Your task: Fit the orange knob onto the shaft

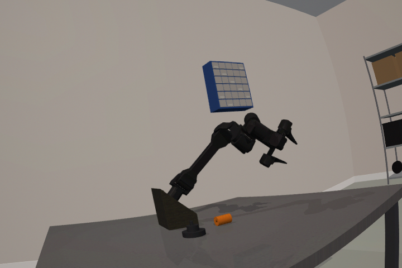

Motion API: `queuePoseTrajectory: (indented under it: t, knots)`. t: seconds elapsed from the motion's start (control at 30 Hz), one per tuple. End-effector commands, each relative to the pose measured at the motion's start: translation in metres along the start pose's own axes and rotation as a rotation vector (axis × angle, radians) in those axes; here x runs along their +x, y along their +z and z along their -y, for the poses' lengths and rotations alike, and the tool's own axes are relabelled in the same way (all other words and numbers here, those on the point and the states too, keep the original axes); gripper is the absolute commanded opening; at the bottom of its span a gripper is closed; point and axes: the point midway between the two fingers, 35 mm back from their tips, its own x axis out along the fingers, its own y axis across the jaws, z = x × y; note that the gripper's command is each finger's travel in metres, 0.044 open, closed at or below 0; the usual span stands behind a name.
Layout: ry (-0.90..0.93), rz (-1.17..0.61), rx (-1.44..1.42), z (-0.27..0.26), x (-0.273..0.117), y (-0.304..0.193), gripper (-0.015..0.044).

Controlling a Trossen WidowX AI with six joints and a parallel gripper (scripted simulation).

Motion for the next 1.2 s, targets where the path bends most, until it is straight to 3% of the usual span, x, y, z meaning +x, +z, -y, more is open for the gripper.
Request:
queuePoseTrajectory:
  t: [0.0,0.17,0.37,0.8,1.17]
  knots:
    - [0.003,0.004,0.007,0.000,0.000,0.001,0.0426]
    - [0.069,0.152,0.194,0.013,-0.012,0.031,0.0440]
    - [0.049,0.408,0.440,0.072,-0.038,0.062,0.0440]
    - [-0.055,0.576,0.608,0.133,-0.060,0.060,0.0440]
    - [-0.242,0.700,0.770,0.202,-0.083,0.029,0.0440]
